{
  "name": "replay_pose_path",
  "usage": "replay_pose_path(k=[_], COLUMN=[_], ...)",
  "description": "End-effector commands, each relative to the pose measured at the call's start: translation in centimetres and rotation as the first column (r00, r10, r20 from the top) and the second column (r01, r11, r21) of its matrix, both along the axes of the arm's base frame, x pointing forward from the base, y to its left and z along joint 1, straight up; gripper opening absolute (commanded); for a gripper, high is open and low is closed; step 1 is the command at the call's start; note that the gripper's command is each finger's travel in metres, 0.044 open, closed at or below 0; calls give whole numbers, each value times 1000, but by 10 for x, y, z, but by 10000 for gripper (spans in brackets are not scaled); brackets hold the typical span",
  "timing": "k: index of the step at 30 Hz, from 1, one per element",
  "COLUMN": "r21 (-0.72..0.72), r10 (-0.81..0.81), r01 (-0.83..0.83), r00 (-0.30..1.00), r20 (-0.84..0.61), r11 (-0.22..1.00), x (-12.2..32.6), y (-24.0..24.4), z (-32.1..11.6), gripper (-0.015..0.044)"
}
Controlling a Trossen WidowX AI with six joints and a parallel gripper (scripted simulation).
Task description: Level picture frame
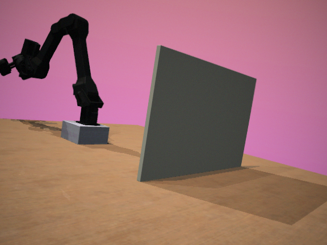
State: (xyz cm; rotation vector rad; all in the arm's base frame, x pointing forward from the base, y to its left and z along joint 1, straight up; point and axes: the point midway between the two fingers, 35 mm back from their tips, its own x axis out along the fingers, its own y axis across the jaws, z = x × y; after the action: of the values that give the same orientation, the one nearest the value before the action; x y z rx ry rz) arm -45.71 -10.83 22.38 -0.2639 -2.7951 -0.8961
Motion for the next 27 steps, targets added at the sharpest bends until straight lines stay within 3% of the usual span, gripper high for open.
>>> replay_pose_path(k=[1,6,17,27], r21=[1,21,128,261], r10=[6,150,504,702], r01=[-6,-150,-507,-700], r00=[1000,989,862,705], r20=[1,19,55,101], r11=[1000,988,852,665], x=[1,37,176,287], y=[-3,-75,-213,-266], z=[0,7,24,29], gripper=[374,260,260,260])
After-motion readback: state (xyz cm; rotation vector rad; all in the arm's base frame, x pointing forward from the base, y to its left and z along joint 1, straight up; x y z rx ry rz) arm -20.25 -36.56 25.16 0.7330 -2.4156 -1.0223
